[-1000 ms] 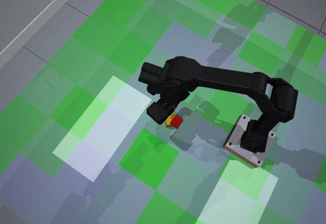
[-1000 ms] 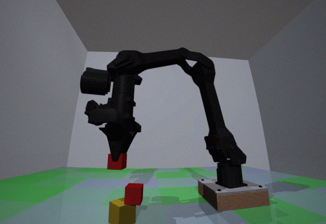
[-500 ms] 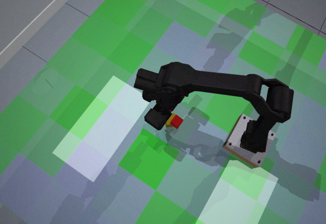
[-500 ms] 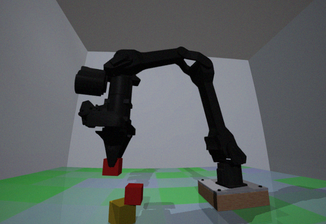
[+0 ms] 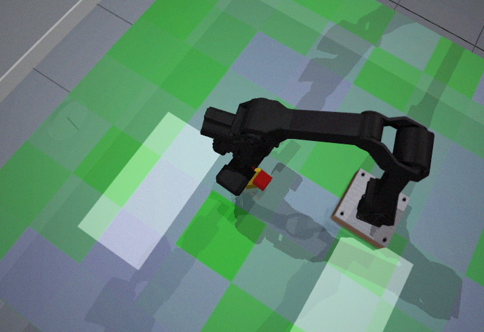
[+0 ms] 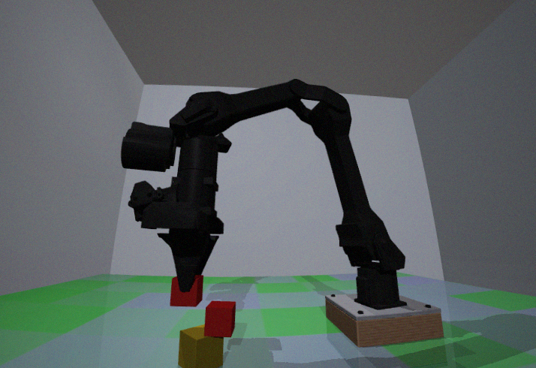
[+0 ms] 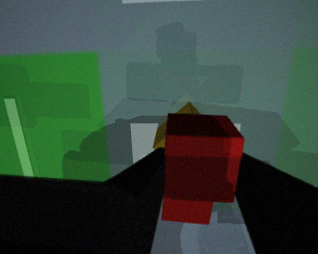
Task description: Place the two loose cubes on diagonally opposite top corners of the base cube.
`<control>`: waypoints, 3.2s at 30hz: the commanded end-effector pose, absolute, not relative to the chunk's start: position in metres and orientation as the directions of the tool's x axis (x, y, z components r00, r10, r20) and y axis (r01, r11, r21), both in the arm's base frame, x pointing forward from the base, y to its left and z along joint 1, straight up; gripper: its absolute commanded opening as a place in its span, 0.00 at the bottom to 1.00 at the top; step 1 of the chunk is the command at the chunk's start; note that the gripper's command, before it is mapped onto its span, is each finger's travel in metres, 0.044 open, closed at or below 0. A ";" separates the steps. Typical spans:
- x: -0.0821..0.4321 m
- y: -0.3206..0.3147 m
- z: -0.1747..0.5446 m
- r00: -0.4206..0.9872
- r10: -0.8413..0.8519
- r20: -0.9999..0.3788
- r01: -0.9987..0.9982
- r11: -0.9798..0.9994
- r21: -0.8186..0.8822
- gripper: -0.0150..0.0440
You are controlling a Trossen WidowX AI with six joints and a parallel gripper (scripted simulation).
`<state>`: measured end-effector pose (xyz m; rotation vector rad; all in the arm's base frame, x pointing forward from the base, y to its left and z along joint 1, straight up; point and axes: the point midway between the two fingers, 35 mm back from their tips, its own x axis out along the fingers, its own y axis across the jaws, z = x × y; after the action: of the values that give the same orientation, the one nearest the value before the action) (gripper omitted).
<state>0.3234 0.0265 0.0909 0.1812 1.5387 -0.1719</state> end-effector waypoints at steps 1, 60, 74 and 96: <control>0.323 0.026 0.090 0.025 0.000 -1.000 0.217 0.976 0.005 0.43; 0.325 0.027 0.072 0.025 0.003 -1.000 0.224 0.975 0.009 0.60; 0.325 0.027 0.088 0.025 0.003 -1.000 0.224 0.975 0.009 0.60; 0.324 0.027 0.115 0.025 0.003 -1.000 0.224 0.975 0.009 0.60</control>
<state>0.3233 0.0265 0.1084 0.1801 1.5467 -0.1732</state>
